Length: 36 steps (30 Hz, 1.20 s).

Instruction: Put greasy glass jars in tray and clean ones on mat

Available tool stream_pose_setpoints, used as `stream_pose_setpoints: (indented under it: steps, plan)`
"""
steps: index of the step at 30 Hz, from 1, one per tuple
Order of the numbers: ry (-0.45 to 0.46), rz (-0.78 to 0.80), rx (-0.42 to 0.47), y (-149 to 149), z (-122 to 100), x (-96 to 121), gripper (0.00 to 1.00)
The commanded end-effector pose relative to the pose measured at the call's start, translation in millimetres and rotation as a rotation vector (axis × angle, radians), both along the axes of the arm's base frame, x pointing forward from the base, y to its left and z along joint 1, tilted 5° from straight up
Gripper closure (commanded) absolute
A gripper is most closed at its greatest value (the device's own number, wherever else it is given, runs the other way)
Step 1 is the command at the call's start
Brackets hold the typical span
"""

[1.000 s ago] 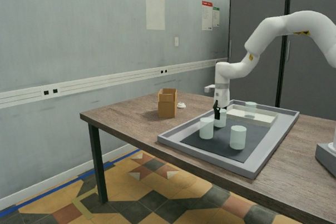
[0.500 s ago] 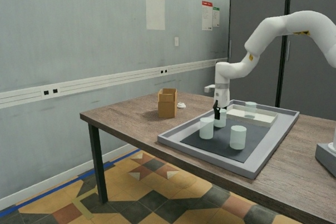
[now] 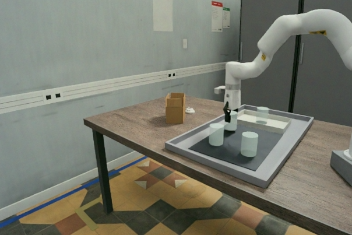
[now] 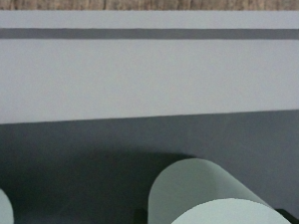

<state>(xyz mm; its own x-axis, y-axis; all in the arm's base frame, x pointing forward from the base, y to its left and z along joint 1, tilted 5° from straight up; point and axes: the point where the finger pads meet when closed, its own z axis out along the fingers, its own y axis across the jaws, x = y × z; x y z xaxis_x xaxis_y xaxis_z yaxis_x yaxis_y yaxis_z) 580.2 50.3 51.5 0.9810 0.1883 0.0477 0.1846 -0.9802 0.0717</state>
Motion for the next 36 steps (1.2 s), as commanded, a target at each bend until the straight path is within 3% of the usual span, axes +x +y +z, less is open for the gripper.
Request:
stream_pose_setpoints:
  steps: [1, 36]
  plan:
    - [-0.004, 0.000, 0.001, 1, 15, 0, 1.00]
    - [-0.004, 0.000, 0.001, 6, 96, -5, 1.00]
